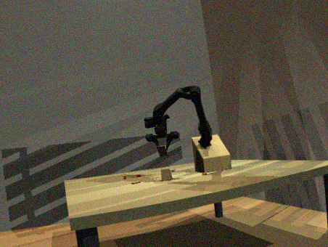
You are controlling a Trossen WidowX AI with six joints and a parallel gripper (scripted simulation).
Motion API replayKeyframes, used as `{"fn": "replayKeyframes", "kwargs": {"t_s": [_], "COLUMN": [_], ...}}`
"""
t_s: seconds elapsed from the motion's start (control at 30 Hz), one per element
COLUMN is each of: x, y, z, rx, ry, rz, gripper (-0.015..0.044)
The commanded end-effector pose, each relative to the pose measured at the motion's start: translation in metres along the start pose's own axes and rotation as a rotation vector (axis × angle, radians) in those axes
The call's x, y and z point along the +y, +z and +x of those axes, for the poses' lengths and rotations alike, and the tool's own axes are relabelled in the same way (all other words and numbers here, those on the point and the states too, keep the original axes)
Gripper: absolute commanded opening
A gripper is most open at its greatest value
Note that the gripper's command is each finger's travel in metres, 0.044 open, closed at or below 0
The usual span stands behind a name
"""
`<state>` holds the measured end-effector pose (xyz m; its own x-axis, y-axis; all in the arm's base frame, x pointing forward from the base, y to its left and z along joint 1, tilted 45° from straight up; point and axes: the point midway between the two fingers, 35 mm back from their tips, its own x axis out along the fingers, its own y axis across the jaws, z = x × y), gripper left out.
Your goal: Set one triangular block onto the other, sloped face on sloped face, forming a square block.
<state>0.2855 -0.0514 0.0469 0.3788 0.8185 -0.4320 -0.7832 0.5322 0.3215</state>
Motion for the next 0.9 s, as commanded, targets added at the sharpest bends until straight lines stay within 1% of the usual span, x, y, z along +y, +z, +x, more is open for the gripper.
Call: {"fn": "replayKeyframes", "kwargs": {"t_s": [0.0,0.17,0.53,0.87], "x": [0.015,0.017,0.014,0.021], "y": [0.011,0.012,0.009,0.012], "z": [0.003,0.006,0.047,0.081], "rx": [-0.009,-0.008,0.004,-0.013], "ry": [0.003,0.003,-0.005,0.005], "rz": [0.005,0.005,0.005,0.005], "gripper": [0.0,0.0,0.0,0.0]}}
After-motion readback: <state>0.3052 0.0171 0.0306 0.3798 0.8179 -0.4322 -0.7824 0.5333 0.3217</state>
